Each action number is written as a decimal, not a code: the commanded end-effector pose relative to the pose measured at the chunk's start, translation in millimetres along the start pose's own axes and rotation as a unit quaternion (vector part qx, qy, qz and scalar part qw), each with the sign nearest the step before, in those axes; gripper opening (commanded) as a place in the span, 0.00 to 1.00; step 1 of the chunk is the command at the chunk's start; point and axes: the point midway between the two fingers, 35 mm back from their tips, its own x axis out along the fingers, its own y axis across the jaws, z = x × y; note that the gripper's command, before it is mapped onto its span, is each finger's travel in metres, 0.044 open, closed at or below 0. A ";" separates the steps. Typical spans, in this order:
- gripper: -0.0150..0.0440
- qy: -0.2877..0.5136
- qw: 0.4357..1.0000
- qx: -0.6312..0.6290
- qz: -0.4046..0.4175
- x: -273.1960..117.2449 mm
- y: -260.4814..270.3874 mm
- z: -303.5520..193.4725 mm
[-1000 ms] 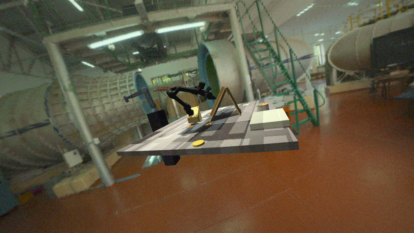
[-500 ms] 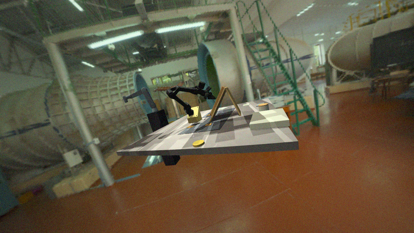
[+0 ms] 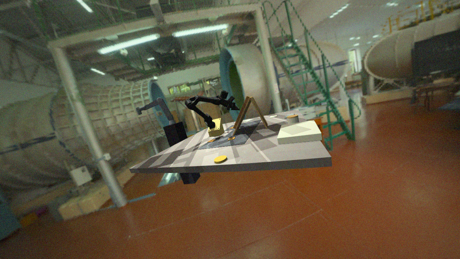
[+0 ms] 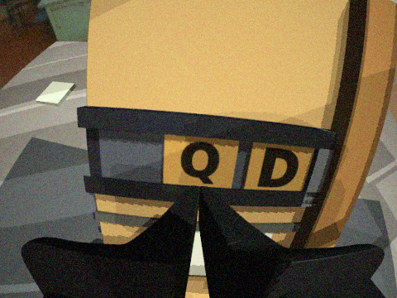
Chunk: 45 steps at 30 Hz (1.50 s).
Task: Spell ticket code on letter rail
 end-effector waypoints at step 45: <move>0.25 0.338 0.941 0.008 0.000 26.1 33.2 21.3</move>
